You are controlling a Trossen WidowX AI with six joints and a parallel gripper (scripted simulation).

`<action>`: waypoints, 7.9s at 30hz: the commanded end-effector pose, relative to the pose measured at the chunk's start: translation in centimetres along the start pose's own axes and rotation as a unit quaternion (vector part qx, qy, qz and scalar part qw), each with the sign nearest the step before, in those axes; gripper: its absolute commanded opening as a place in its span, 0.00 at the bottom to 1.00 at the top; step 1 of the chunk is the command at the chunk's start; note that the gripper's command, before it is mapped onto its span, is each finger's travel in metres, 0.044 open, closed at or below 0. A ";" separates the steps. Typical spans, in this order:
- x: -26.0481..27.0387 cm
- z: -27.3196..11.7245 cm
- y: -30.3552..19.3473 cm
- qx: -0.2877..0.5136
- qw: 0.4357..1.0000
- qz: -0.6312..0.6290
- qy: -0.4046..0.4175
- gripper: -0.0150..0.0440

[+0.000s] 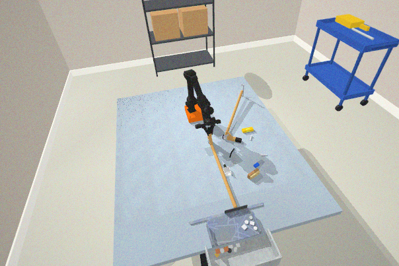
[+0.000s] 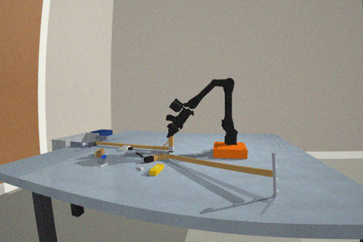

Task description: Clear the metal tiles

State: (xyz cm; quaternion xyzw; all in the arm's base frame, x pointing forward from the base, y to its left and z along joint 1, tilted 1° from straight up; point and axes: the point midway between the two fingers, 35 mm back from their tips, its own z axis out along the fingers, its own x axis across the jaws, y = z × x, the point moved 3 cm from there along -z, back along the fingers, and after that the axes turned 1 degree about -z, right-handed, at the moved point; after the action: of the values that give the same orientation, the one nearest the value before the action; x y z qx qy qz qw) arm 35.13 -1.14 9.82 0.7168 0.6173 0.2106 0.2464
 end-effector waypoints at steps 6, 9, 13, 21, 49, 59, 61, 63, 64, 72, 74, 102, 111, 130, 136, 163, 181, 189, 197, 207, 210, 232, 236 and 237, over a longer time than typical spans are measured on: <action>-1.1 0.5 1.2 -0.009 1.000 -0.001 0.001 0.25; -1.3 0.6 1.3 -0.009 1.000 -0.001 0.001 0.25; -1.2 0.9 1.7 -0.009 1.000 -0.001 0.001 0.25; -1.0 1.7 2.9 -0.010 1.000 -0.001 0.001 0.25; -1.1 4.0 6.5 -0.011 1.000 -0.001 0.001 0.25; -1.2 4.9 7.9 -0.012 1.000 -0.001 0.001 0.25; -1.2 5.1 8.2 -0.012 1.000 -0.001 0.001 0.25; -1.3 5.2 8.4 -0.012 1.000 -0.001 0.001 0.25; -1.3 5.3 8.6 -0.012 1.000 -0.001 0.001 0.25; -1.4 6.0 9.6 -0.013 1.000 -0.001 0.001 0.25; -1.4 6.2 9.8 -0.013 1.000 -0.001 0.001 0.25; -2.0 8.8 13.0 -0.015 1.000 -0.002 0.000 0.25; -2.1 9.1 12.8 -0.008 1.000 0.001 -0.001 0.25; -2.2 9.1 12.9 -0.011 1.000 0.000 -0.001 0.25; -2.1 8.6 12.6 -0.011 1.000 0.000 -0.001 0.25; -1.7 5.4 10.0 -0.012 1.000 0.000 -0.001 0.25; -1.5 3.4 8.0 -0.012 1.000 0.000 0.000 0.25; -1.4 2.6 7.1 -0.012 1.000 -0.001 0.000 0.25; -1.3 1.8 6.1 -0.012 1.000 -0.001 0.000 0.25; -1.2 0.8 4.7 -0.012 1.000 -0.001 0.000 0.25; -1.2 0.6 4.3 -0.012 1.000 -0.001 0.000 0.25; -1.3 -1.2 1.3 -0.013 1.000 -0.001 0.000 0.25; -1.3 -1.5 0.7 -0.013 1.000 -0.001 0.000 0.25; -1.3 -1.6 0.5 -0.013 1.000 -0.001 0.000 0.25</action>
State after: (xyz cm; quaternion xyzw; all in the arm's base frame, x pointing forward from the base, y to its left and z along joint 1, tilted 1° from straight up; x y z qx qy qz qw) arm 34.86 -2.38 11.08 0.7130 0.6196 0.2127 0.2499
